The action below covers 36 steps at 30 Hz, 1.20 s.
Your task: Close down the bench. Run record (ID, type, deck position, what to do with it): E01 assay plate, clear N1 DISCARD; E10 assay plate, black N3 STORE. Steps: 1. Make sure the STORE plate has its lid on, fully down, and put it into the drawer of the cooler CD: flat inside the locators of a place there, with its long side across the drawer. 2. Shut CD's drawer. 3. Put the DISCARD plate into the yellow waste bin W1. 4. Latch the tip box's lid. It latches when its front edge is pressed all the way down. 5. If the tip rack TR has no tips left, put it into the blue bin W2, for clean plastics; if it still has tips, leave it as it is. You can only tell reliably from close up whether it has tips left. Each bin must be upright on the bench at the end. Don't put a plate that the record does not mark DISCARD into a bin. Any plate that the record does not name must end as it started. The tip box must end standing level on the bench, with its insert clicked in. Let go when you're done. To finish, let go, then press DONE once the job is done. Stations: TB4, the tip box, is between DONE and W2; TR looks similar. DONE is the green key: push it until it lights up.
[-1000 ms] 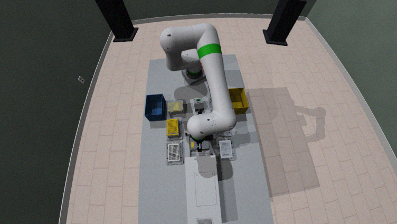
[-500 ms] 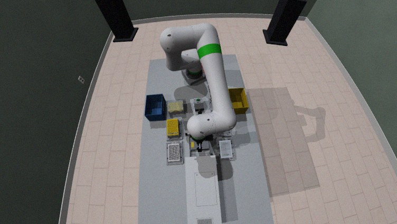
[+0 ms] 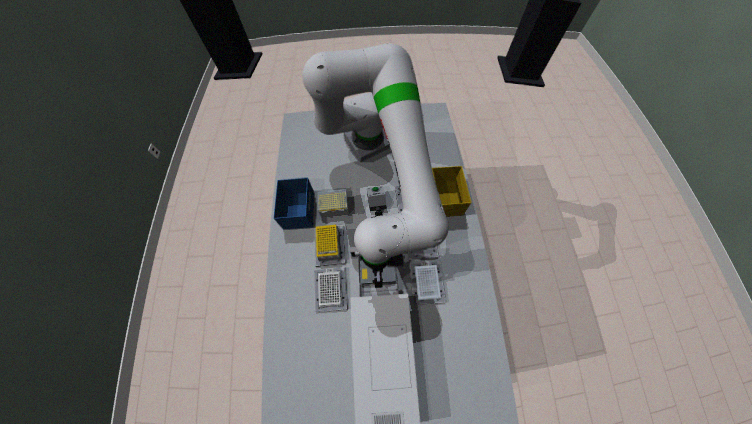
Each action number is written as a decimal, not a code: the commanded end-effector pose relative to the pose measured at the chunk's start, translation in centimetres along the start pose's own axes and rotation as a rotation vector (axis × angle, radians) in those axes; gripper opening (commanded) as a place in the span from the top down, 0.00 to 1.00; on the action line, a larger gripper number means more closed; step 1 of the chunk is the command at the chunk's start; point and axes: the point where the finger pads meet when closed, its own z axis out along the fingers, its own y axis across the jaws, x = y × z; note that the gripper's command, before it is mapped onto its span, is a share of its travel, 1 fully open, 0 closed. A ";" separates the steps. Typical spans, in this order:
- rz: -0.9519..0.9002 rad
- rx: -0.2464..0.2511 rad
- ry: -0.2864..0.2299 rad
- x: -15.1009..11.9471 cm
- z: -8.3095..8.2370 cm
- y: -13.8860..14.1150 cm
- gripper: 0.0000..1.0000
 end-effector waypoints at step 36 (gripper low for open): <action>0.000 -0.002 0.000 0.0 0.7 0.1 0.90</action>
